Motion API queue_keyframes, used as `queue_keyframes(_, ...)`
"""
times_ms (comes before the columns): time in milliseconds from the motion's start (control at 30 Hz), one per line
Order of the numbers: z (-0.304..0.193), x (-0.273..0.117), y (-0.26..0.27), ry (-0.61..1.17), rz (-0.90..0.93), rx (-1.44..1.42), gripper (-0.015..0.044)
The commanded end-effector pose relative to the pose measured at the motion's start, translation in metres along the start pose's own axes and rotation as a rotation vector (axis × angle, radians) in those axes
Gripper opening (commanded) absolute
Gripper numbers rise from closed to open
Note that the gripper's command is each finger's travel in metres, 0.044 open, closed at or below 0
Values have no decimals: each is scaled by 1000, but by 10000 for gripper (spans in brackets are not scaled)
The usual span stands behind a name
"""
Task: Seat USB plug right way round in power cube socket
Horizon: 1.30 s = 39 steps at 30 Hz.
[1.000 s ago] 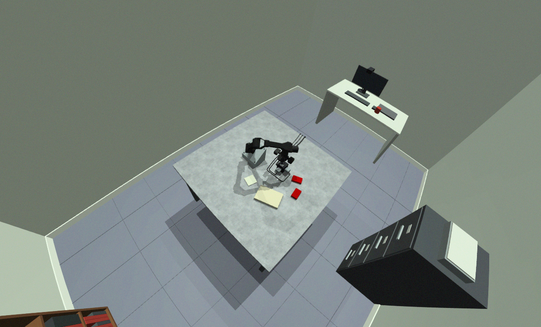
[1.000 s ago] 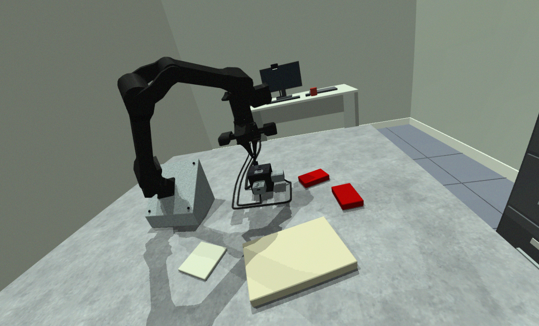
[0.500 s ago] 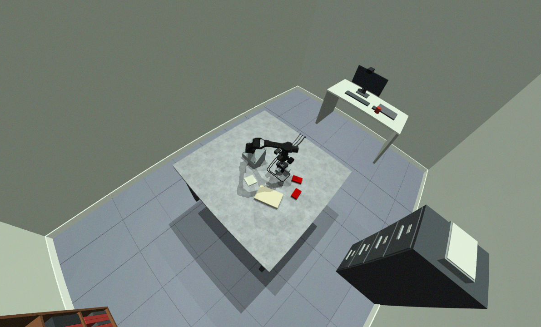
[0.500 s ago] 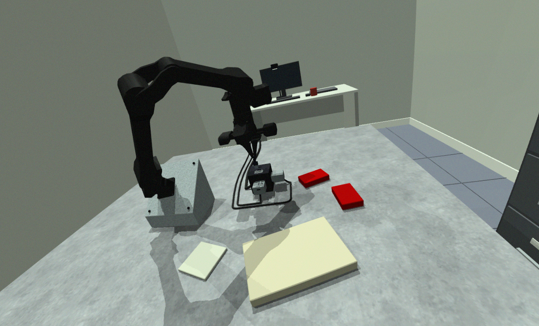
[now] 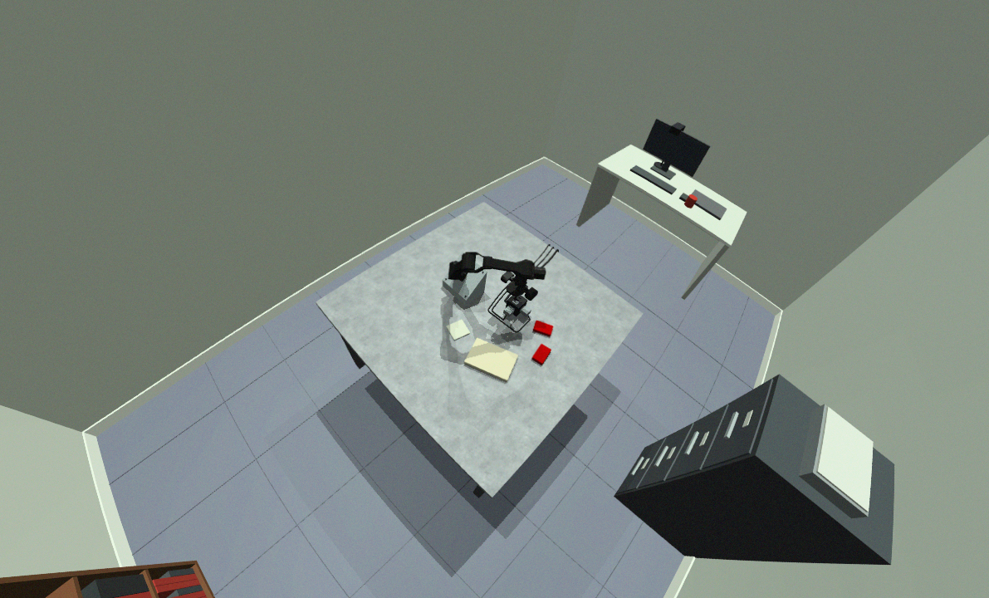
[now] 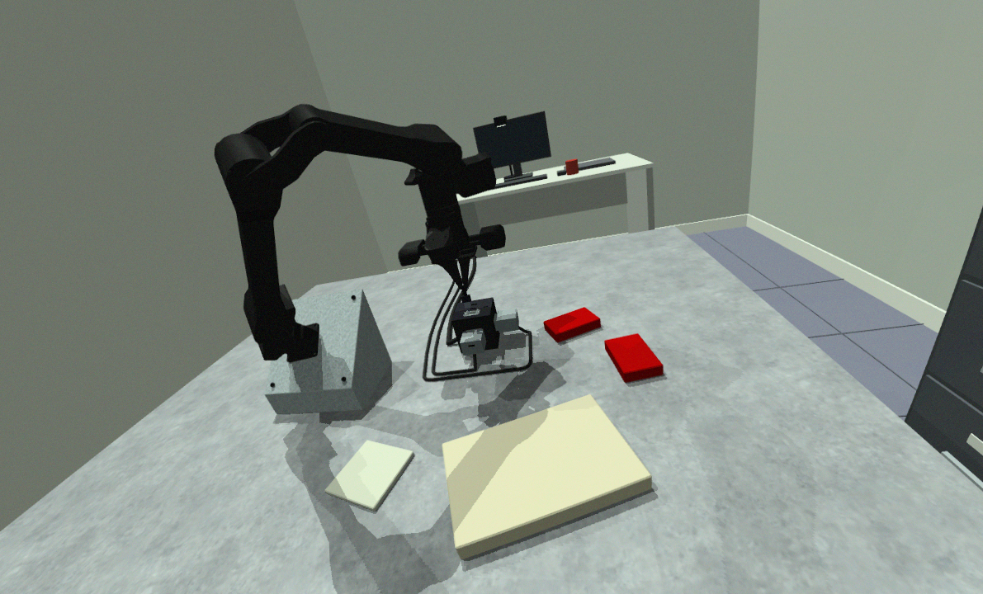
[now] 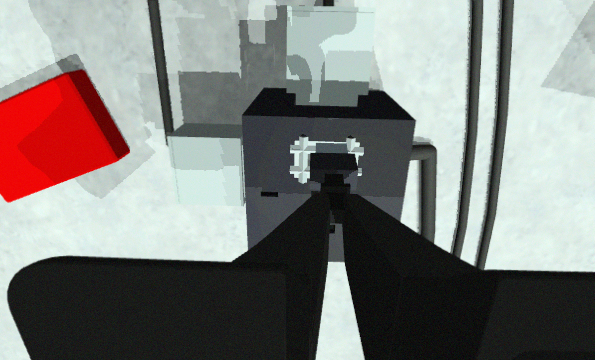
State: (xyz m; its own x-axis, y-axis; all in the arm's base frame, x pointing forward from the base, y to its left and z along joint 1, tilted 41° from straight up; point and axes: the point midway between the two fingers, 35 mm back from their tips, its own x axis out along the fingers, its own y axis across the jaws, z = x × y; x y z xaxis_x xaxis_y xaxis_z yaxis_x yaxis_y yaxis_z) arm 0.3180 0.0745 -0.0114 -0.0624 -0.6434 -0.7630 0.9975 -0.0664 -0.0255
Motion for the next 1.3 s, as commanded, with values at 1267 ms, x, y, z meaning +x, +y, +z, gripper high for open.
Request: queue_keyframes(1267, -3, 4, 0, 35, 1, 4, 0)
